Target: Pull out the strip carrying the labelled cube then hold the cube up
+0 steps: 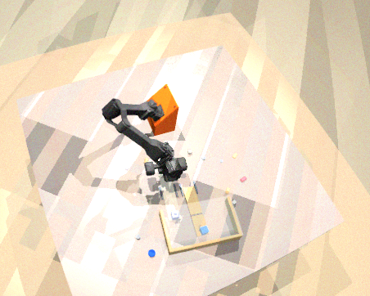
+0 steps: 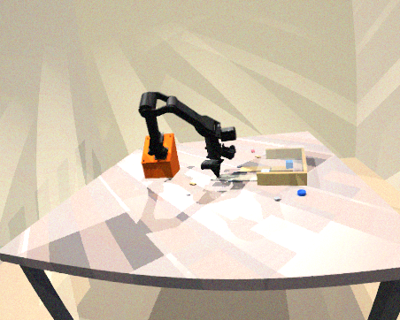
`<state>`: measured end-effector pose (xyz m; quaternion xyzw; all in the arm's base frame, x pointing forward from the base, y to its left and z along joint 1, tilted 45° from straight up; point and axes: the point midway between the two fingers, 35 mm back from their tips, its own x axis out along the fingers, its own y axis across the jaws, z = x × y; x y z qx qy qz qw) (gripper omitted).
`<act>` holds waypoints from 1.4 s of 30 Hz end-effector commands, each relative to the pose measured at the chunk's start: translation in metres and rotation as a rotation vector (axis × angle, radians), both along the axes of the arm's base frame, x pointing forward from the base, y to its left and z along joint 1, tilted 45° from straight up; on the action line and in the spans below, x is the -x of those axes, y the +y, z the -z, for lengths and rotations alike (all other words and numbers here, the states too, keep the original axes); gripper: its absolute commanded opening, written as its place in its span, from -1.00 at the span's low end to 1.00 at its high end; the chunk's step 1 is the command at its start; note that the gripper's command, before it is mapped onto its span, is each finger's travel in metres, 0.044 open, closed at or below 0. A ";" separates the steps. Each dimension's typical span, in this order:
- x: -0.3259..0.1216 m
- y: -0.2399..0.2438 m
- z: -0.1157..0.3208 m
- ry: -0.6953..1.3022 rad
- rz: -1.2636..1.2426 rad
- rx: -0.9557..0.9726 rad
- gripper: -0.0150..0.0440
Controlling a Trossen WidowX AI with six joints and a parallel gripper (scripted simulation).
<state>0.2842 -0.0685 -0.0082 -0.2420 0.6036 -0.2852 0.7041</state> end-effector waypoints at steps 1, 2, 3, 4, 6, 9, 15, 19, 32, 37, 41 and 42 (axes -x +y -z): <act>0.012 -0.003 0.005 0.021 0.011 0.004 -0.49; 0.014 -0.003 0.005 0.021 0.011 0.004 -0.49; 0.015 -0.003 0.005 0.021 0.011 0.004 -0.49; 0.017 -0.003 0.005 0.021 0.011 0.004 -0.49; 0.020 -0.003 0.006 0.021 0.011 0.004 -0.49; 0.024 -0.003 0.006 0.022 0.011 0.004 -0.49; 0.033 -0.003 0.007 0.022 0.011 0.004 -0.49; 0.039 -0.003 0.008 0.023 0.011 0.004 -0.49; 0.059 -0.003 0.011 0.024 0.011 0.004 -0.49; 0.066 -0.003 0.012 0.024 0.011 0.004 -0.49; 0.072 -0.003 0.012 0.025 0.011 0.004 -0.49; 0.074 -0.003 0.013 0.025 0.011 0.004 -0.49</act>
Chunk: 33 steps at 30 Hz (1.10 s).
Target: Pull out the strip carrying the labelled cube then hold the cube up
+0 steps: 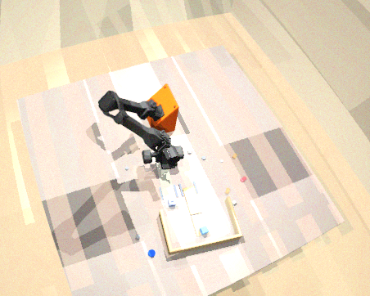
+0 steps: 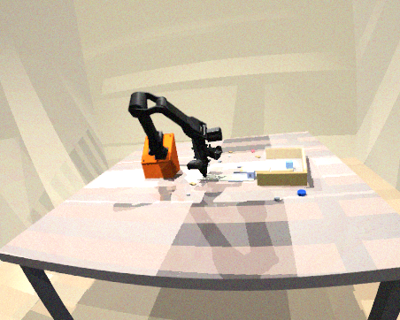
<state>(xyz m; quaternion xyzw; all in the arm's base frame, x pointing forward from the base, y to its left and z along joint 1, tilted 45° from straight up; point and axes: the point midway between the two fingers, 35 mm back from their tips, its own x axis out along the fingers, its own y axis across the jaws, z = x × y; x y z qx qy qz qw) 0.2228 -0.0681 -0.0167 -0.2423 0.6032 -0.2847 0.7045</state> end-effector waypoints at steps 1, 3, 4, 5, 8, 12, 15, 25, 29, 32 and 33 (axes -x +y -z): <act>0.014 -0.003 0.004 0.026 0.012 0.004 -0.49; 0.017 -0.003 0.005 0.026 0.012 0.004 -0.49; 0.018 -0.003 0.005 0.026 0.012 0.004 -0.49; 0.020 -0.003 0.005 0.026 0.012 0.004 -0.49; 0.021 -0.003 0.005 0.026 0.012 0.004 -0.49; 0.021 -0.003 0.005 0.026 0.012 0.004 -0.49; 0.021 -0.003 0.005 0.026 0.012 0.004 -0.49; 0.021 -0.003 0.005 0.026 0.012 0.004 -0.49; 0.021 -0.003 0.005 0.026 0.012 0.004 -0.49; 0.021 -0.003 0.005 0.026 0.012 0.004 -0.49; 0.021 -0.003 0.005 0.026 0.012 0.004 -0.49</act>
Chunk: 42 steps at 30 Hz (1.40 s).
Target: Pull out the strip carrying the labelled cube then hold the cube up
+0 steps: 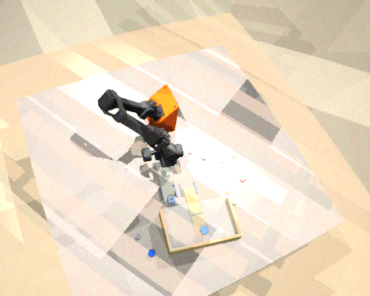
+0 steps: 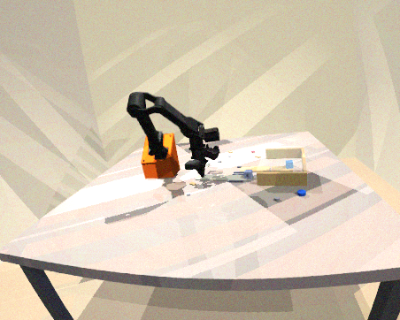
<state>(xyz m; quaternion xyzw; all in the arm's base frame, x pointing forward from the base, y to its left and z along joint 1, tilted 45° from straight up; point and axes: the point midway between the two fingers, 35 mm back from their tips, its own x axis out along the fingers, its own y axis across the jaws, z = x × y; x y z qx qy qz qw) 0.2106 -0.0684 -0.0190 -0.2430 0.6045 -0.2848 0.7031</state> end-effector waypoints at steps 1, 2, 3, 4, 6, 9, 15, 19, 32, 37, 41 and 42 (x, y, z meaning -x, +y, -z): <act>0.008 -0.003 0.003 0.022 0.012 0.003 -0.49; 0.008 -0.003 0.003 0.022 0.012 0.003 -0.49; 0.008 -0.003 0.003 0.022 0.012 0.003 -0.49; 0.008 -0.003 0.003 0.022 0.012 0.003 -0.49; 0.008 -0.003 0.003 0.022 0.012 0.003 -0.49; 0.000 0.011 -0.010 0.008 0.004 -0.003 -0.49; 0.002 0.030 -0.030 0.022 0.012 0.001 -0.49; -0.016 0.030 -0.032 -0.018 0.051 -0.005 -0.14; -0.068 0.034 -0.041 -0.032 0.062 -0.006 1.00; -0.088 0.035 -0.045 -0.034 0.062 -0.006 1.00; -0.104 0.037 -0.048 -0.035 0.062 -0.006 1.00; -0.109 0.037 -0.049 -0.035 0.062 -0.006 1.00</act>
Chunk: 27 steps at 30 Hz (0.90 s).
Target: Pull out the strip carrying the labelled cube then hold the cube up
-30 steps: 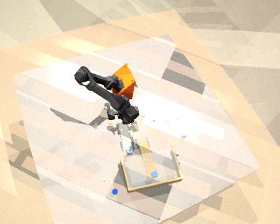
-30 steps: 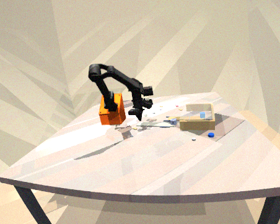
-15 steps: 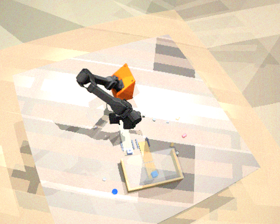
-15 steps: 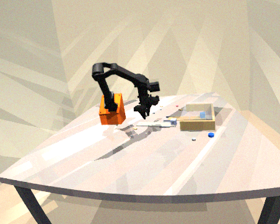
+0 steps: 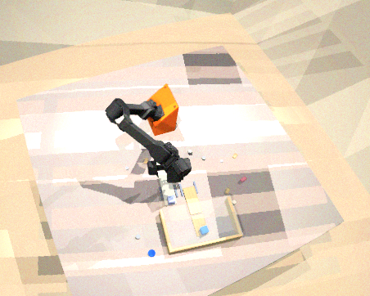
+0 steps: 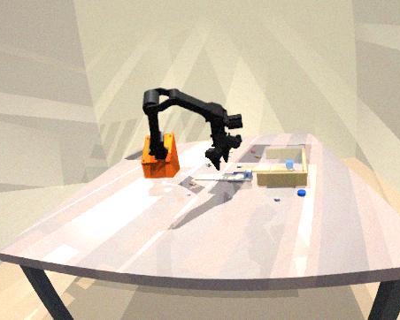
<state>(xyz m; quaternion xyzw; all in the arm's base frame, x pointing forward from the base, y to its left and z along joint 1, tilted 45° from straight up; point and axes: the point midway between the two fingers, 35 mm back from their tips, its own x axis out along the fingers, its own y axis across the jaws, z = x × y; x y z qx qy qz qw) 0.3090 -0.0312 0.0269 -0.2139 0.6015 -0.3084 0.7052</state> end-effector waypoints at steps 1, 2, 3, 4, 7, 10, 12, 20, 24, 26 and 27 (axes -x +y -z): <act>-0.014 0.001 -0.004 0.000 -0.004 0.005 1.00; -0.018 0.001 -0.005 -0.001 -0.004 0.005 1.00; -0.022 0.001 -0.005 -0.001 -0.004 0.005 1.00; -0.027 0.002 -0.006 -0.001 -0.004 0.005 1.00; -0.038 0.003 -0.009 -0.002 -0.004 0.005 1.00; -0.051 0.003 -0.012 -0.003 -0.004 0.005 1.00; -0.059 0.004 -0.014 -0.003 -0.004 0.005 1.00; -0.091 0.005 -0.023 -0.006 -0.004 0.005 1.00; -0.106 0.004 -0.028 -0.007 -0.004 0.005 1.00; -0.107 0.004 -0.029 -0.007 -0.004 0.005 0.91; -0.107 0.003 -0.028 -0.007 -0.004 0.005 0.82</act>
